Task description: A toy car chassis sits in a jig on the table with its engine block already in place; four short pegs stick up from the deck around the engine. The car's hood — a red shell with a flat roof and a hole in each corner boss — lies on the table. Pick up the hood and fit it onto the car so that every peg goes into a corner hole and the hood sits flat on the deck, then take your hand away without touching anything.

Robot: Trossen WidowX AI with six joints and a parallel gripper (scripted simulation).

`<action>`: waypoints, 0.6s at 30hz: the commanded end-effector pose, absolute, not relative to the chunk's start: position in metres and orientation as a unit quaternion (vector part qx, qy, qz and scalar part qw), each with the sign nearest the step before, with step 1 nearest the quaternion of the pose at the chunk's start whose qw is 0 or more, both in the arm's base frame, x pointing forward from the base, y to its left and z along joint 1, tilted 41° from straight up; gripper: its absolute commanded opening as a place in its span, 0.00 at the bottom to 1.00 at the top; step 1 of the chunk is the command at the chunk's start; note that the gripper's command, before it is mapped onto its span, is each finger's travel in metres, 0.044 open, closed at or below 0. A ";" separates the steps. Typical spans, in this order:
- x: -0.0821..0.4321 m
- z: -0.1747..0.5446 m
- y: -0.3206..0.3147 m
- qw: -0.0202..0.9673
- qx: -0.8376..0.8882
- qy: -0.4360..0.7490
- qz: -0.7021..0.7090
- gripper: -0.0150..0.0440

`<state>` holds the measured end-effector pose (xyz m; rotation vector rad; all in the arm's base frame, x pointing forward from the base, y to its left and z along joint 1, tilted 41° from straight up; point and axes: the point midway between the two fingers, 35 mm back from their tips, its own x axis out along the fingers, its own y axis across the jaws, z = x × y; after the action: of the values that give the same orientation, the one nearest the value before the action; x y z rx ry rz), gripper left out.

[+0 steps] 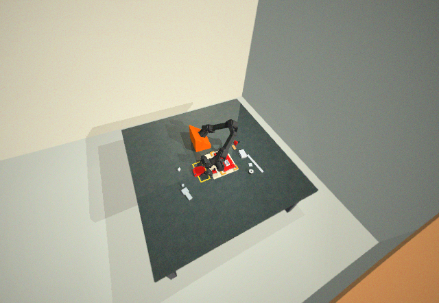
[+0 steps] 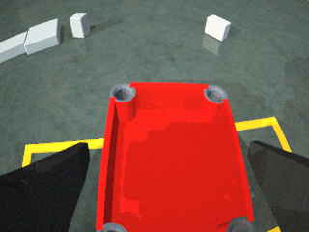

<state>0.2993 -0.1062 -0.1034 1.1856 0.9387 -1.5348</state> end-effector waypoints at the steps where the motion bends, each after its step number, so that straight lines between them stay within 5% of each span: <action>1: 0.300 -0.105 -0.104 0.473 0.486 0.383 -0.627 1.00; 6: 0.299 -0.104 -0.106 0.474 0.485 0.384 -0.627 0.82; 15: 0.299 -0.104 -0.106 0.474 0.485 0.384 -0.627 0.72; 18: 0.299 -0.101 -0.108 0.474 0.485 0.384 -0.627 0.59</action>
<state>0.2994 -0.1065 -0.1034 1.1863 0.9357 -1.5362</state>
